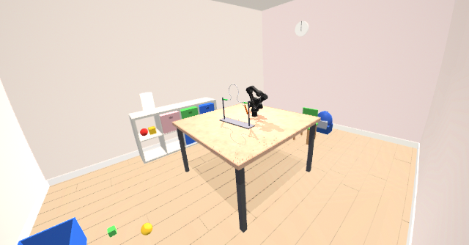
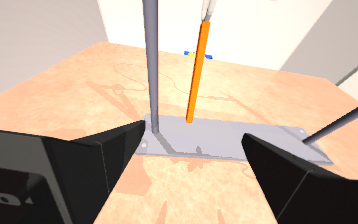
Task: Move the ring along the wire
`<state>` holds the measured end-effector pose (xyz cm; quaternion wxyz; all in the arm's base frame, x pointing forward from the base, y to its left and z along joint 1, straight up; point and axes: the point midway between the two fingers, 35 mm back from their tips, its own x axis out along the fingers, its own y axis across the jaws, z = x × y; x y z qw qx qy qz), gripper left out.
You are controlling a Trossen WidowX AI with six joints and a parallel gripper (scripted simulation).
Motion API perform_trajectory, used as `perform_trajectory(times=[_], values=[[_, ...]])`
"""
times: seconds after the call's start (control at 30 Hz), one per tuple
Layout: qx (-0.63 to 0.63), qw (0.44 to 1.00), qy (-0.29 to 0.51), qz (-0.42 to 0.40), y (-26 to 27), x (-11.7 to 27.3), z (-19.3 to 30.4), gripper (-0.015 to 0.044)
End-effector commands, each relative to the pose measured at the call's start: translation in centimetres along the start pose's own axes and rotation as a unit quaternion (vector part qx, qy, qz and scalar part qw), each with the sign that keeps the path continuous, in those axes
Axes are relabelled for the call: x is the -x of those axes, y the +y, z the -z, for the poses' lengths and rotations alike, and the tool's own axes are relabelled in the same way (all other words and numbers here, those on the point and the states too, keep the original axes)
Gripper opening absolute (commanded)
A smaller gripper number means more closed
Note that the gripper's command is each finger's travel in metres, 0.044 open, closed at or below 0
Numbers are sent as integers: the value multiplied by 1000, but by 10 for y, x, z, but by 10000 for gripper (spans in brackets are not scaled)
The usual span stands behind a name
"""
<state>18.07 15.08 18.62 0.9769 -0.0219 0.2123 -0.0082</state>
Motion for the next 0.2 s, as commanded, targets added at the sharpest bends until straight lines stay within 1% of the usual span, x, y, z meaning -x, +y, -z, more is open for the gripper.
perform_trajectory(times=[0.0, 0.17], values=[[-2, 1000, -2, 1, 0, 0, -1, 440], [-2, 1000, -2, 1, 0, 0, -1, 440]])
